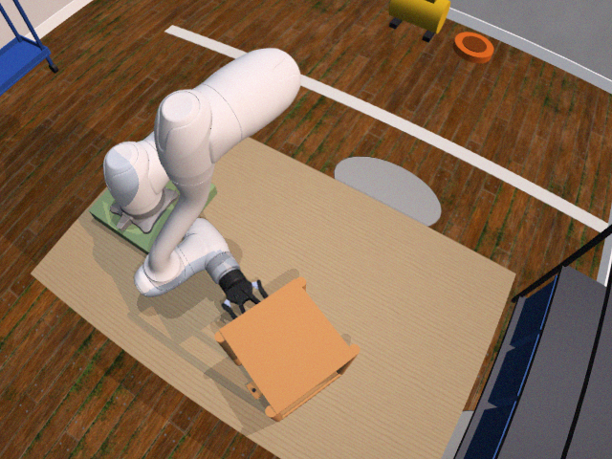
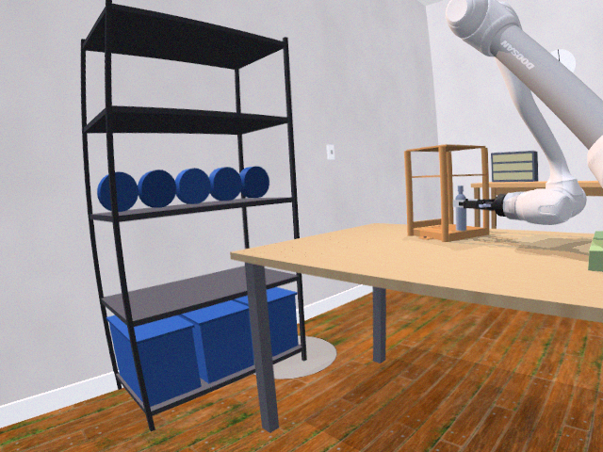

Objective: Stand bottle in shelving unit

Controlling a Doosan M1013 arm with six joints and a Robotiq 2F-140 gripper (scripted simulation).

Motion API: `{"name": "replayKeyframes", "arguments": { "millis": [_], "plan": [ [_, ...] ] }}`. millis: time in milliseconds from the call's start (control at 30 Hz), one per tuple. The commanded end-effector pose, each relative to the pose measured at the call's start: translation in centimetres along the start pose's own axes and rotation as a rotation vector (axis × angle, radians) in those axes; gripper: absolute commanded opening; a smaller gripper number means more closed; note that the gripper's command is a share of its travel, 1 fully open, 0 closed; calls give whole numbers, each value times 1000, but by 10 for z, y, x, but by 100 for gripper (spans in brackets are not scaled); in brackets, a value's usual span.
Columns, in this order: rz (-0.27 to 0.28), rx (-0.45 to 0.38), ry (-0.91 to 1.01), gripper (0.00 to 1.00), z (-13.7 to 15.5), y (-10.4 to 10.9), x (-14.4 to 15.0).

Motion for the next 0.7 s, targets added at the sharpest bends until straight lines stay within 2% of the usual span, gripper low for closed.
{"name": "replayKeyframes", "arguments": {
  "millis": [0,667],
  "plan": [
    [0,0,0,35,0,3,0],
    [0,0,0,35,0,21,0]
  ]
}}
Point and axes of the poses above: the point where the finger pads meet when closed, its own y axis back along the fingers, its own x axis across the jaws, z = x × y, the point moved 1 cm from there along y, back along the fingers, and after that the axes turned 5 degrees about -y, right-handed, at the moved point
